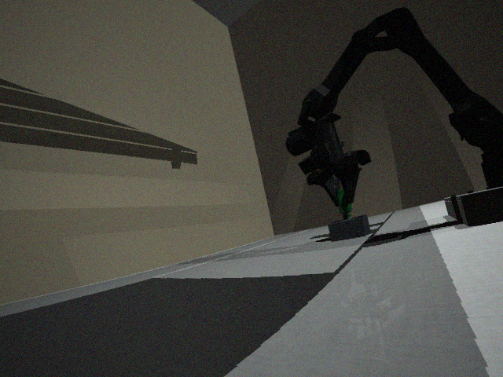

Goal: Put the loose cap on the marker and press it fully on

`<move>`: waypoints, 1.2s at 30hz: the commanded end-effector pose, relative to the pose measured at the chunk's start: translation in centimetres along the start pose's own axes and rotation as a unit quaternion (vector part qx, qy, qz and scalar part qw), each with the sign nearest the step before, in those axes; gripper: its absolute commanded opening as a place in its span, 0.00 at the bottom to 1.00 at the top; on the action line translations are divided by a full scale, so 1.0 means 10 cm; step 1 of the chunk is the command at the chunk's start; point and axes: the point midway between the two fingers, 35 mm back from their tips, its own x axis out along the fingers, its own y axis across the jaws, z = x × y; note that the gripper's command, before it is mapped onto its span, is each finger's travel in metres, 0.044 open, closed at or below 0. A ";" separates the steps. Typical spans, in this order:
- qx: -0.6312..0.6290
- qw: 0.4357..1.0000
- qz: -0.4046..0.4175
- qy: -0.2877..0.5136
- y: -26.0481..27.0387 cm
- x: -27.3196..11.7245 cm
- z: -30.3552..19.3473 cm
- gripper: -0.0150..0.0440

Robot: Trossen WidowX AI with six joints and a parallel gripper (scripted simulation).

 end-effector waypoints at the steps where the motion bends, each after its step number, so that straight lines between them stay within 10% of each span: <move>1: 0.000 1.000 0.000 0.000 0.00 0.00 0.00 0.79; 6: 0.000 1.000 0.000 0.000 0.00 0.00 0.00 1.00; 18: 0.000 1.000 0.000 0.000 0.00 -0.75 0.00 1.00; 29: 0.409 0.912 -0.001 0.000 0.02 -0.66 -0.01 0.51; 36: 0.435 0.900 -0.001 0.000 0.02 -0.65 -0.01 0.25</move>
